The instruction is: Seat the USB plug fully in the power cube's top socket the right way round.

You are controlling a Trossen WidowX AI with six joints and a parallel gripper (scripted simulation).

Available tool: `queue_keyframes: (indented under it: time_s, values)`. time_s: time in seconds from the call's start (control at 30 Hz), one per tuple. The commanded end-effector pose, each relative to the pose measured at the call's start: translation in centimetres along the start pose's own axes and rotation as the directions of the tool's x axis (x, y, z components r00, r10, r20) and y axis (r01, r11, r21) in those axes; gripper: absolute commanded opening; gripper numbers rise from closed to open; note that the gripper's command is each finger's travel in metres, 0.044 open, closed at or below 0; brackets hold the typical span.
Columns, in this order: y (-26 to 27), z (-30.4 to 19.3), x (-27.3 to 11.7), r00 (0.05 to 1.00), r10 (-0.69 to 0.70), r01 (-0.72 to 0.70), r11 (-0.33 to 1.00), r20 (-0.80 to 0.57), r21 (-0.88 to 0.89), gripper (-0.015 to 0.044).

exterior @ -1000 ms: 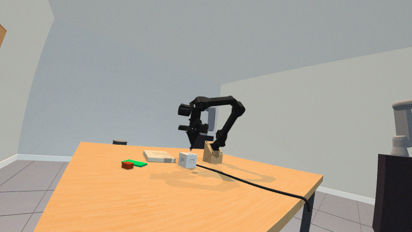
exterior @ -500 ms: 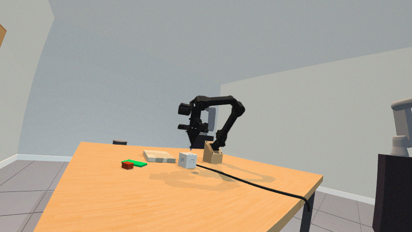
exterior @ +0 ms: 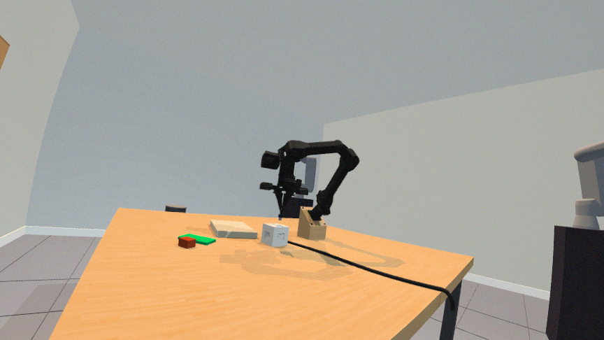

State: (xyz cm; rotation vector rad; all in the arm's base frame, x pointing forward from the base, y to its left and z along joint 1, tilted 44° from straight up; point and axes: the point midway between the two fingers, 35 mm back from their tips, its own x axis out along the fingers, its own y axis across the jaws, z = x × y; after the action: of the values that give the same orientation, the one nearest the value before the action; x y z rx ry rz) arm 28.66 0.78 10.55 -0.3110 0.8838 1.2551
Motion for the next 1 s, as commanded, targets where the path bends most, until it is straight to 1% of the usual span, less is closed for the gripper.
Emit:
queue_keyframes:
  time_s: [0.0, 0.23, 0.47, 0.7, 0.97]
  values:
    - [0.03, -0.04, 0.06, 1.0, 0.001, -0.001, 0.995, -0.001, 0.104, 0.0]
    - [0.03, -0.04, 0.06, 1.0, 0.001, 0.0, 0.959, -0.001, 0.284, 0.0]
    - [0.03, -0.04, 0.06, 1.0, 0.001, 0.0, 0.891, -0.001, 0.454, 0.0]
    - [0.03, -0.03, 0.06, 1.0, 0.001, 0.0, 0.794, -0.001, 0.608, 0.0]
    - [0.03, -0.03, 0.06, 1.0, 0.001, 0.0, 0.65, -0.001, 0.76, 0.0]
